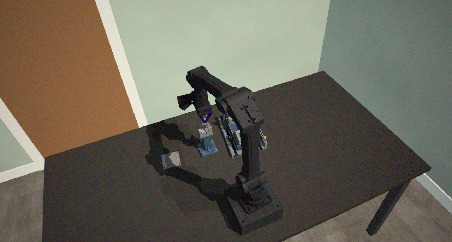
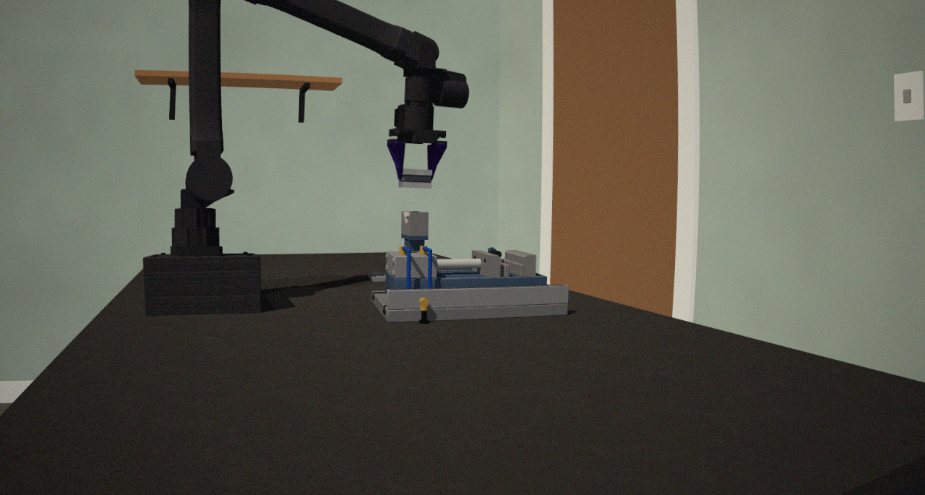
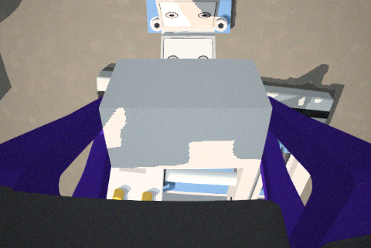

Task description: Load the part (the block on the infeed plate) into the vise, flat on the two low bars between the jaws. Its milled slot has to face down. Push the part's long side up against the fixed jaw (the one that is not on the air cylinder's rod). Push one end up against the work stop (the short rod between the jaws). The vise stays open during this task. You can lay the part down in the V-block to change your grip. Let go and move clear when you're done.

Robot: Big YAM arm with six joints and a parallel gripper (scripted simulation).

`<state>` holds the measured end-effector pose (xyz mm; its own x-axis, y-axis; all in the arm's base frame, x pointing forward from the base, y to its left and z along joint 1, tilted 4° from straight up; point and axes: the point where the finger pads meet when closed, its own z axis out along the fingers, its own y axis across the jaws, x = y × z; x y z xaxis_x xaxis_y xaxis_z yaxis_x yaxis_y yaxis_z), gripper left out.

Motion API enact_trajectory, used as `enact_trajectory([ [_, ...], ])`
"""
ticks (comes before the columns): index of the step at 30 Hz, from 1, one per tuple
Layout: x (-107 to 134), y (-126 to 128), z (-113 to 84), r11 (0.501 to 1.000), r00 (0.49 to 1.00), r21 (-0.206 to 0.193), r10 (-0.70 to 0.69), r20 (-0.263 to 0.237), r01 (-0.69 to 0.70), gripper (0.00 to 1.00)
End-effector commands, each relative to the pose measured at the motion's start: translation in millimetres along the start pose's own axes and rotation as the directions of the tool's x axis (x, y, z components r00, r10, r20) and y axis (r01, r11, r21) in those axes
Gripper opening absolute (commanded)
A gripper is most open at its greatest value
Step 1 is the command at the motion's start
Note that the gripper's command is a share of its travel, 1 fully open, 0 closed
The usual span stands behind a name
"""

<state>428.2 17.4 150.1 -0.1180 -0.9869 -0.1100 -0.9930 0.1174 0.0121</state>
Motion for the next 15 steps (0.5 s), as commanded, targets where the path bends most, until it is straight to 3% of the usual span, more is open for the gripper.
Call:
enact_trajectory([
  [1, 2.2, -10.3, -24.0, 0.998, 1.000, 0.068, -0.007, 0.016, 0.006, 0.00],
  [15, 3.4, -7.6, -20.2, 0.998, 0.993, 0.062, -0.012, 0.116, 0.005, 0.00],
])
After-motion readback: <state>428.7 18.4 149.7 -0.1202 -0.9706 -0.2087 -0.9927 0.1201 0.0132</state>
